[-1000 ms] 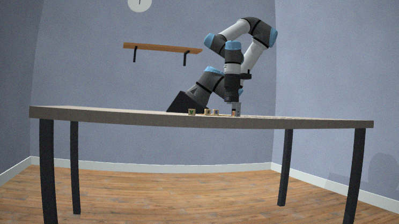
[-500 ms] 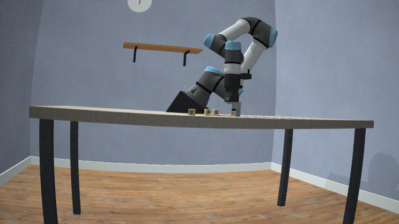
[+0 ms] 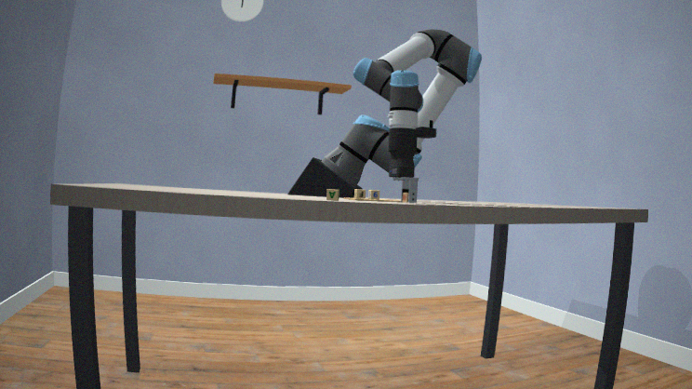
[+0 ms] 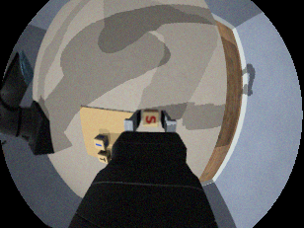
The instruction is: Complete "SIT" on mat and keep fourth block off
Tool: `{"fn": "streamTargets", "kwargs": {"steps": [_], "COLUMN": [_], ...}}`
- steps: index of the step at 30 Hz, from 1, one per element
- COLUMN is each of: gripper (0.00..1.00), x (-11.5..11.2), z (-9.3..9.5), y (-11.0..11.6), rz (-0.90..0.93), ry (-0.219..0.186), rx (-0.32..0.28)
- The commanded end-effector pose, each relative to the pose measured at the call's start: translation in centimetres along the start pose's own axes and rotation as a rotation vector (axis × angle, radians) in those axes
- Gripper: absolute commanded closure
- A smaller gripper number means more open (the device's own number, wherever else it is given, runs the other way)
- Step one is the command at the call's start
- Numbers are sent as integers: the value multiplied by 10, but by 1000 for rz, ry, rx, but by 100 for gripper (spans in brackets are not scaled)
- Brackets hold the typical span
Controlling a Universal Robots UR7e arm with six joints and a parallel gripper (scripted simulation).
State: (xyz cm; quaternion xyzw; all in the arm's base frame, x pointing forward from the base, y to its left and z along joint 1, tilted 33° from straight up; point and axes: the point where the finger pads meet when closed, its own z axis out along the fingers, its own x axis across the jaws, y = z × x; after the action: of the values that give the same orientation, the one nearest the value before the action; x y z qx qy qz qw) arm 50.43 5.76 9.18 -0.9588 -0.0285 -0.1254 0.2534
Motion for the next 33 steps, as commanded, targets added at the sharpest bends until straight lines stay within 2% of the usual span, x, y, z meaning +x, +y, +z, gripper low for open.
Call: {"fn": "streamTargets", "kwargs": {"steps": [1, 8, 9, 33], "gripper": [21, 21, 51, 51], "x": [0, 0, 0, 0], "z": [0, 0, 0, 0], "y": [0, 0, 0, 0], "rz": [0, 0, 0, 0], "ry": [1, 1, 1, 1], "rx": [-1, -1, -1, -1]}}
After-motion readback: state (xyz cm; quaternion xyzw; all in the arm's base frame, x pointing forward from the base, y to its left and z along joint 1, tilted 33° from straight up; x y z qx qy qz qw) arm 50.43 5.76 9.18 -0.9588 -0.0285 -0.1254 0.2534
